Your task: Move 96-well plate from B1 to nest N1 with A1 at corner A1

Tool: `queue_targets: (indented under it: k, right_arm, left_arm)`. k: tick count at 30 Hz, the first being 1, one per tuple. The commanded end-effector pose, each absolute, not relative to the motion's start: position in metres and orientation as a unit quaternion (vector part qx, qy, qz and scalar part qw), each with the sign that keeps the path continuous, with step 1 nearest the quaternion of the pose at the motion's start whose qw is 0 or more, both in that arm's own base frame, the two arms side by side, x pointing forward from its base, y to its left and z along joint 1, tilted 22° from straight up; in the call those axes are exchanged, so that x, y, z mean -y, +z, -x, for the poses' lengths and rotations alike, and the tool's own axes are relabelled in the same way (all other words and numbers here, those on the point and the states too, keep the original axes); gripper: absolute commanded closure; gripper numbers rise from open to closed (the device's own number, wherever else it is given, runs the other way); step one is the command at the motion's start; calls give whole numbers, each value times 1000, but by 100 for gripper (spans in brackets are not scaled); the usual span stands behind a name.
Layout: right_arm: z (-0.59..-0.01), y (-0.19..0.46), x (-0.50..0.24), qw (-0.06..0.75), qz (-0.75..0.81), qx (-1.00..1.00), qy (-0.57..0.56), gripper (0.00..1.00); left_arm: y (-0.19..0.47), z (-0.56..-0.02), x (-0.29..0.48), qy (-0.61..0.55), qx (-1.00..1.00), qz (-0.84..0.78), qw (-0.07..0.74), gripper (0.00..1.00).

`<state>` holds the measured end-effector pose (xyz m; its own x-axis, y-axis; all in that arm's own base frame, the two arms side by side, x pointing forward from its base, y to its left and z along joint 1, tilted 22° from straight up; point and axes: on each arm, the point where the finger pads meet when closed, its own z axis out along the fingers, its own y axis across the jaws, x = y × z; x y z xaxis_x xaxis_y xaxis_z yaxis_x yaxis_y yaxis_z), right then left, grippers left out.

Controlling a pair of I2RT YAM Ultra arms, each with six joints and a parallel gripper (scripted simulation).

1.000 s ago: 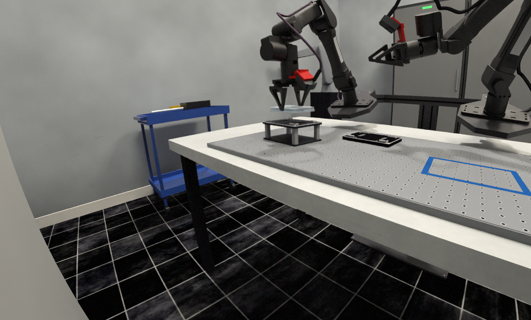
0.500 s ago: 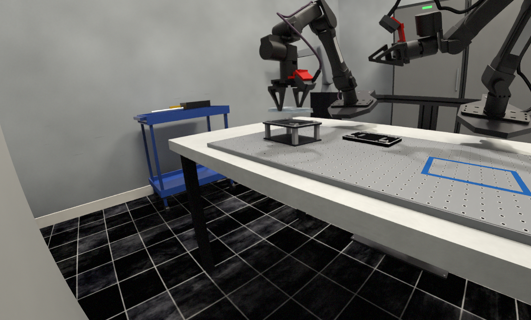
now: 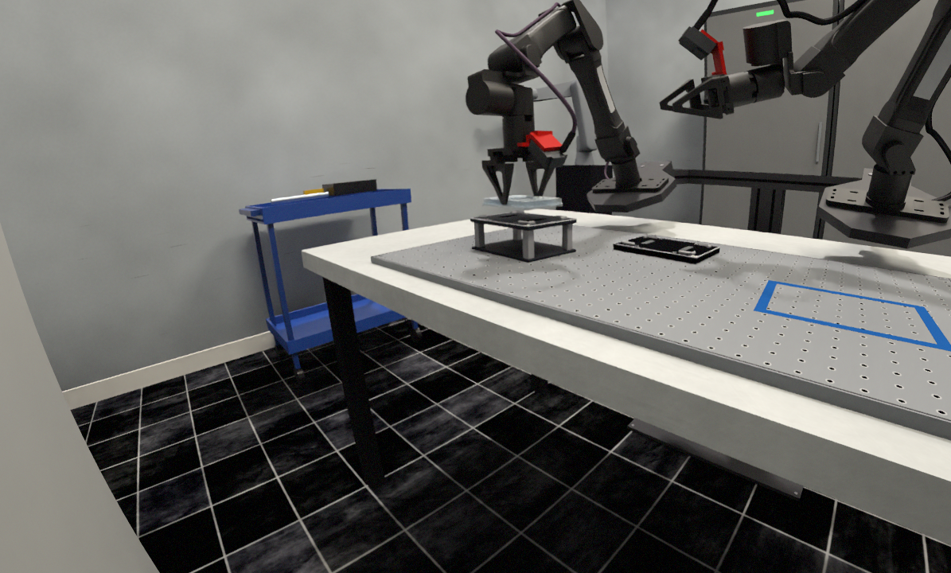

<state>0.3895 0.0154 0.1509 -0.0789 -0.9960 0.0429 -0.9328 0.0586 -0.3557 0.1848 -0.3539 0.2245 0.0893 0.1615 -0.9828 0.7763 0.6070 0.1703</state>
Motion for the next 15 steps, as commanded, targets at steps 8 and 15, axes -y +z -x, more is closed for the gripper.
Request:
queue_targets:
  k: [8,15]
  right_arm:
    - [-392,152,-16,115,669,-718,-153,21]
    - [-399,139,-17,118,673,-714,-152,21]
  left_arm:
    - [231,-182,357,-247,-621,-369,645,0]
    - [231,-182,357,-247,-621,-369,645,0]
